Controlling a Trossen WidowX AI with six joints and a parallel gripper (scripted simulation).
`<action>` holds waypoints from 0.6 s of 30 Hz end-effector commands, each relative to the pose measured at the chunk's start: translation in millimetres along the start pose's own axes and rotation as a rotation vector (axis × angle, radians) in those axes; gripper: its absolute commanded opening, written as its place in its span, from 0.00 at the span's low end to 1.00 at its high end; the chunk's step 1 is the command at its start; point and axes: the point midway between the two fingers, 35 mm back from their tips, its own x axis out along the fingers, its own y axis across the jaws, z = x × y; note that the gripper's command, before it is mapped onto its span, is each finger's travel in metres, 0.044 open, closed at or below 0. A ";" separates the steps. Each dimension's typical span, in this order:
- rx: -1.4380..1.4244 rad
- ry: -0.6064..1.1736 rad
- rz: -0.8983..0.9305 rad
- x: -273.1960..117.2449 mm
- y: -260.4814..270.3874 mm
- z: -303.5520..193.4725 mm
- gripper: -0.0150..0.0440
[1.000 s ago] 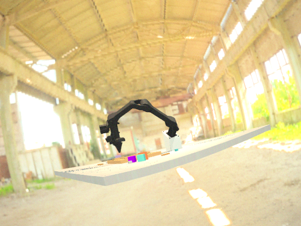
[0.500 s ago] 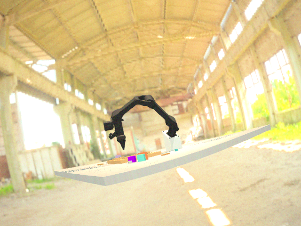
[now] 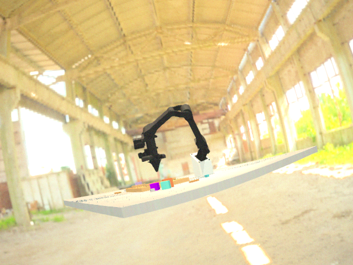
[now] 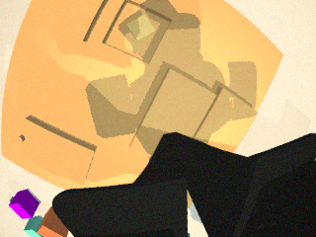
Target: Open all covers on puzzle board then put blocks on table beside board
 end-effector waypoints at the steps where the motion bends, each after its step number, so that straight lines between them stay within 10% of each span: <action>1: 0.207 0.002 -0.006 1.9 -16.3 -22.1 0.25; 18: 0.609 0.001 -0.008 8.0 -48.7 -65.8 0.25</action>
